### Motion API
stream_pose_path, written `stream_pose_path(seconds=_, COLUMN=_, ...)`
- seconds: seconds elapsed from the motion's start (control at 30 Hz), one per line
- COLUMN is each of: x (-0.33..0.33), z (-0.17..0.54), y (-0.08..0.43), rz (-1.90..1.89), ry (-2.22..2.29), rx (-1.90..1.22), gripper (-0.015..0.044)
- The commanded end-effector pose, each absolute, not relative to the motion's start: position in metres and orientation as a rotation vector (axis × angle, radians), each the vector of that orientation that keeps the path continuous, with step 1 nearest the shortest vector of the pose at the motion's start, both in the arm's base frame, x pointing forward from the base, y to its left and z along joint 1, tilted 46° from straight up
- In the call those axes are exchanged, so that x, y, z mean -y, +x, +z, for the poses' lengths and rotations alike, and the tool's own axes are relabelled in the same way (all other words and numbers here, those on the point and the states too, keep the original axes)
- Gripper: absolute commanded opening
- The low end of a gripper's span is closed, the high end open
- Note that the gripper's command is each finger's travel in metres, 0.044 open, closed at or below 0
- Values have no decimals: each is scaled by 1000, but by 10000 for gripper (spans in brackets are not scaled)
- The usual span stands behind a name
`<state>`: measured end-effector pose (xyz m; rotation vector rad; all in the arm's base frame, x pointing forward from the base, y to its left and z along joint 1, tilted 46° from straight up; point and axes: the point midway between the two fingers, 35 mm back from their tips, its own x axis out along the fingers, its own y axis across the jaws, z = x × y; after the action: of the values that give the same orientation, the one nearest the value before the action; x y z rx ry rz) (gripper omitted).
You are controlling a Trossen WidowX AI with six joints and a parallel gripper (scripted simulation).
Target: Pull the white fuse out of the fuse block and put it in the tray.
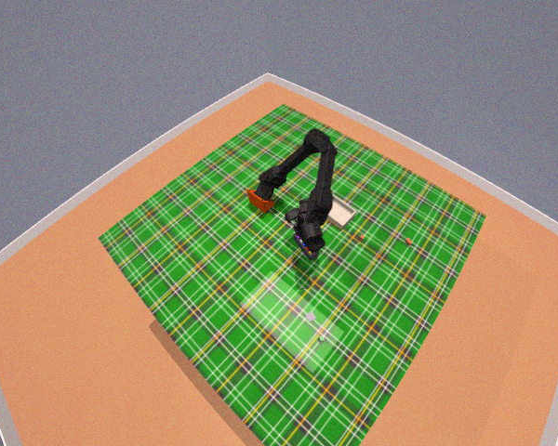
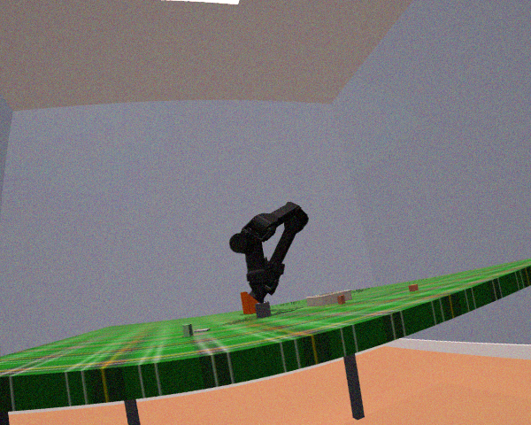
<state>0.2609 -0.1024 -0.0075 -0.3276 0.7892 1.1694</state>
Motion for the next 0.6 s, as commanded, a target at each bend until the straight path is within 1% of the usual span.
stream_pose_path(seconds=0.0, x=104, z=-6, y=261, rz=1170, ry=-330, rx=-789, gripper=0)
stream_pose_path(seconds=0.57, x=110, z=-1, y=260, rz=1170, ry=-328, rx=-789, gripper=0)
